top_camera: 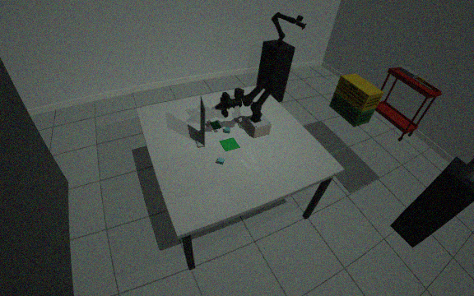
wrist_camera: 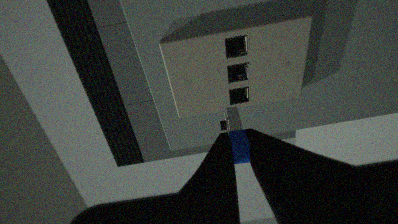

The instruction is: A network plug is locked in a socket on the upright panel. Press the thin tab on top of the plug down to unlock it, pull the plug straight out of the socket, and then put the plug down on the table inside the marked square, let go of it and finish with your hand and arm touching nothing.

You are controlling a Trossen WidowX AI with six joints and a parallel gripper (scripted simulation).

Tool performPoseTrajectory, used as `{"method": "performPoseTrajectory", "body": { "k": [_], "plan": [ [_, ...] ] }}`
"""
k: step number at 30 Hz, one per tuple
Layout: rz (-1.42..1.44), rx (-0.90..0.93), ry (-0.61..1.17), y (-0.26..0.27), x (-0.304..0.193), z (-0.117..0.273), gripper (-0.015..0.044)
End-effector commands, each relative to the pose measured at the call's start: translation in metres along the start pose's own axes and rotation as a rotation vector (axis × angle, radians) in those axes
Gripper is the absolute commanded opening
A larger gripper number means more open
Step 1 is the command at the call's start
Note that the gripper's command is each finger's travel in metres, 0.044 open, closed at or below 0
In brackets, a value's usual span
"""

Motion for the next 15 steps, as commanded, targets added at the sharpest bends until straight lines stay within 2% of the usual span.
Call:
{"method": "performPoseTrajectory", "body": {
  "k": [1,15],
  "plan": [
    [0.002,0.011,0.002,0.008,0.001,0.002,0.0],
    [0.001,0.013,0.001,0.03,0.002,0.014,0.0]
  ]
}}
Point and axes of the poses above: the point midway between the two fingers, 35 mm back from their tips, its own z axis back along the fingers, its own y axis across the jaws, x = y × z, the point moved 10 cm from there along z, back along the fingers, and after that the axes turned 8 degrees about z, right-handed, at the moved point
